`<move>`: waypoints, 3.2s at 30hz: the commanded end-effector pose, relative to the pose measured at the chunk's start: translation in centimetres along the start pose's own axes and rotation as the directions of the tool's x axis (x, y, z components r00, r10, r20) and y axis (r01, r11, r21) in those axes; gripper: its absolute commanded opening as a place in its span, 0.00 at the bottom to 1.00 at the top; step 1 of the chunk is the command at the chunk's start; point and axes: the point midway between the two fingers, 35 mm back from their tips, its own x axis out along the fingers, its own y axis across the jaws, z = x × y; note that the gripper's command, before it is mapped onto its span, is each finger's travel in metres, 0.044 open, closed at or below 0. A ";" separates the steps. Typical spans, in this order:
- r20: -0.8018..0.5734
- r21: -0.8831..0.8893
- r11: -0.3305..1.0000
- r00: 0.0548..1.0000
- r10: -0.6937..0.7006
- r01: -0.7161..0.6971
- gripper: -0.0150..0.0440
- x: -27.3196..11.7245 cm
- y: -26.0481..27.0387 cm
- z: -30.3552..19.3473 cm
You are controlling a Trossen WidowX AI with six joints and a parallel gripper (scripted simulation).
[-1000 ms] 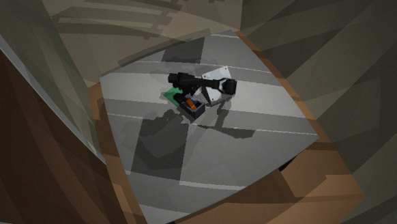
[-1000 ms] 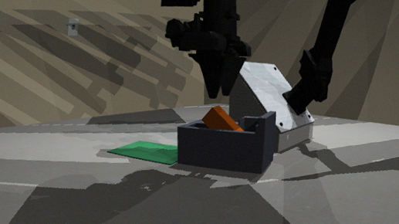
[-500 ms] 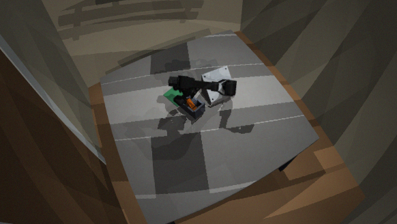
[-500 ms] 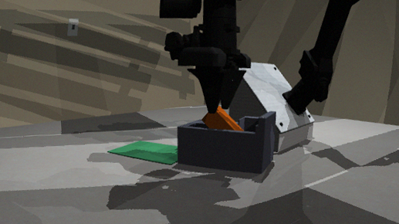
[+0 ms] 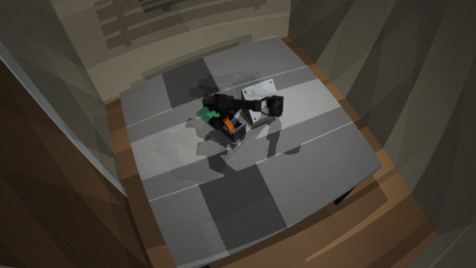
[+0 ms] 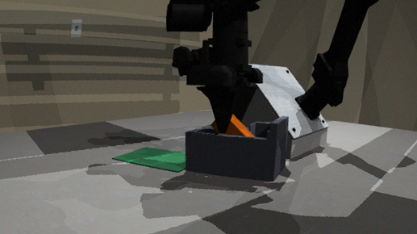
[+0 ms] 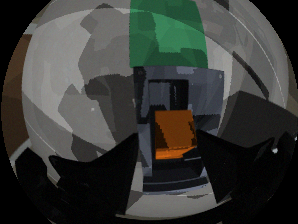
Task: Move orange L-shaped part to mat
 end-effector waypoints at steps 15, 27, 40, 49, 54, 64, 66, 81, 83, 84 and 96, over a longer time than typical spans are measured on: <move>0.001 -0.001 1.000 1.000 0.001 -0.001 0.38 -0.1 0.0 0.0; -0.001 0.002 1.000 1.000 0.001 -0.001 0.25 -0.6 0.0 0.0; -0.003 0.008 1.000 1.000 0.001 -0.001 0.25 -2.6 -0.1 0.0; -0.004 0.009 1.000 1.000 0.001 -0.001 0.25 -4.0 -0.1 0.0; -0.004 0.009 1.000 1.000 0.000 0.000 0.25 -4.8 -0.1 0.0; -0.003 0.010 1.000 1.000 0.000 0.000 0.25 -6.3 -0.1 0.0; -0.003 0.010 1.000 1.000 0.000 0.000 0.25 -6.6 -0.1 0.0; -0.003 0.010 1.000 1.000 -0.001 0.001 0.25 -8.9 -0.1 0.0; -0.003 0.010 1.000 1.000 -0.001 0.001 0.25 -8.7 -0.1 0.0; -0.003 0.010 1.000 1.000 -0.001 0.001 0.25 -8.7 -0.1 0.0; -0.002 0.009 1.000 1.000 0.000 0.000 0.25 -8.8 -0.4 2.3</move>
